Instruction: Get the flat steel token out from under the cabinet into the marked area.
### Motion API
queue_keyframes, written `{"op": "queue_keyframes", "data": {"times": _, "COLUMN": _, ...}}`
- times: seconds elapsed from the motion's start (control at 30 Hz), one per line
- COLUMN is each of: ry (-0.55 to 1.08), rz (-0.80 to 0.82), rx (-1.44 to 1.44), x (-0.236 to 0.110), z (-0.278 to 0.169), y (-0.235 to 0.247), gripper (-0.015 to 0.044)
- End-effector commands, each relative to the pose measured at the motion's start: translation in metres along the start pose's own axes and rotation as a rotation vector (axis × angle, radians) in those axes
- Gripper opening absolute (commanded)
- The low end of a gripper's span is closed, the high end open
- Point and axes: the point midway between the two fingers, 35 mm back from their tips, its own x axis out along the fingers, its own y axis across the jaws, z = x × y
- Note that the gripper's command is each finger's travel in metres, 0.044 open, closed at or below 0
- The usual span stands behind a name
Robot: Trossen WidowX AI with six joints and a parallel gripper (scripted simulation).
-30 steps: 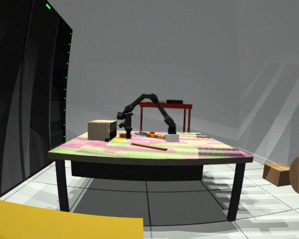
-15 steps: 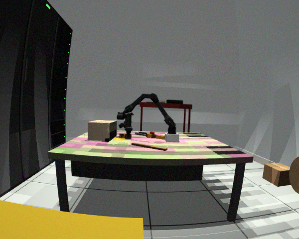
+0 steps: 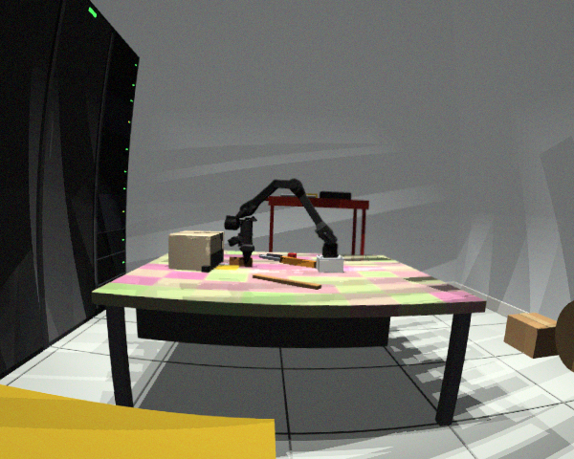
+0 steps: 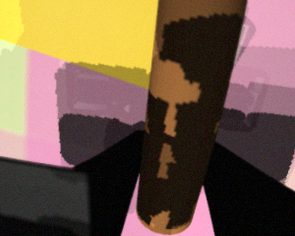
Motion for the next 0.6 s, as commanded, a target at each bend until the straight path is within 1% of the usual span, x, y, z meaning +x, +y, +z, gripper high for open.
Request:
{"op": "queue_keyframes", "data": {"times": 0.0, "ry": -0.004, "rz": 0.011, "rx": -0.008, "x": 0.001, "z": 0.001, "y": 0.009, "gripper": 0.0}}
{"op": "queue_keyframes", "data": {"times": 0.57, "ry": -0.004, "rz": 0.012, "rx": -0.008, "x": 0.001, "z": 0.001, "y": 0.023, "gripper": 0.0}}
